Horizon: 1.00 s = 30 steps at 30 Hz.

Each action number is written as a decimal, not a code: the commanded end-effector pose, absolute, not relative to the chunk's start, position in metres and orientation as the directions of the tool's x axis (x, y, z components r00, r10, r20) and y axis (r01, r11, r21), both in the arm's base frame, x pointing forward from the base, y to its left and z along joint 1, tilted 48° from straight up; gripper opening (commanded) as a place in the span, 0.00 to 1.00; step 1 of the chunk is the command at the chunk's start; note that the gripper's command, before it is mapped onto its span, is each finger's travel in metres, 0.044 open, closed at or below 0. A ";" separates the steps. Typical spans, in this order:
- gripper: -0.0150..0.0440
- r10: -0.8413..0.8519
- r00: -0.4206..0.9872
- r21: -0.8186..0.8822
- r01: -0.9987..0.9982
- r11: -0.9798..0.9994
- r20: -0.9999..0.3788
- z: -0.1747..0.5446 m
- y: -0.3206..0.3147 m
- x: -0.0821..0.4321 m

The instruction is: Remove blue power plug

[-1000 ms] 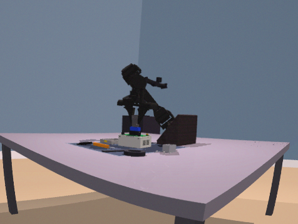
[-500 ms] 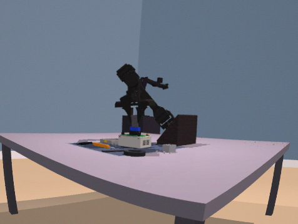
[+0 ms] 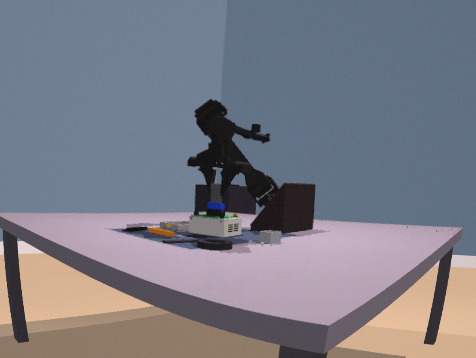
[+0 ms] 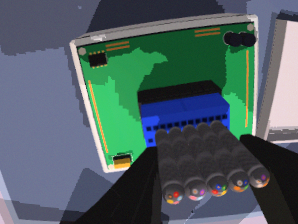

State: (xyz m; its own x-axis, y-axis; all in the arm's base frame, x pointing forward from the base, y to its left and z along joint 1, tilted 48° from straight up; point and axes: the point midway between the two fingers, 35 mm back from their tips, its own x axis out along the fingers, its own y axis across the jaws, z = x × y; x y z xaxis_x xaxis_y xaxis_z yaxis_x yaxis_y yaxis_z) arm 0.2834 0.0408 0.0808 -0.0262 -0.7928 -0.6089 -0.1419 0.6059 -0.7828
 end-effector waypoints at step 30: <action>0.25 -0.719 -0.013 -0.710 -0.147 0.688 -0.694 0.097 0.052 0.284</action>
State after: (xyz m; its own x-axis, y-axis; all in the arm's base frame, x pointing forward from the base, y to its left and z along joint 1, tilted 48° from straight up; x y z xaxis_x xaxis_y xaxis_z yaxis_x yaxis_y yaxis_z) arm 0.2830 0.0458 0.0853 -0.0312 -0.7827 -0.6216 -0.1455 0.6188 -0.7719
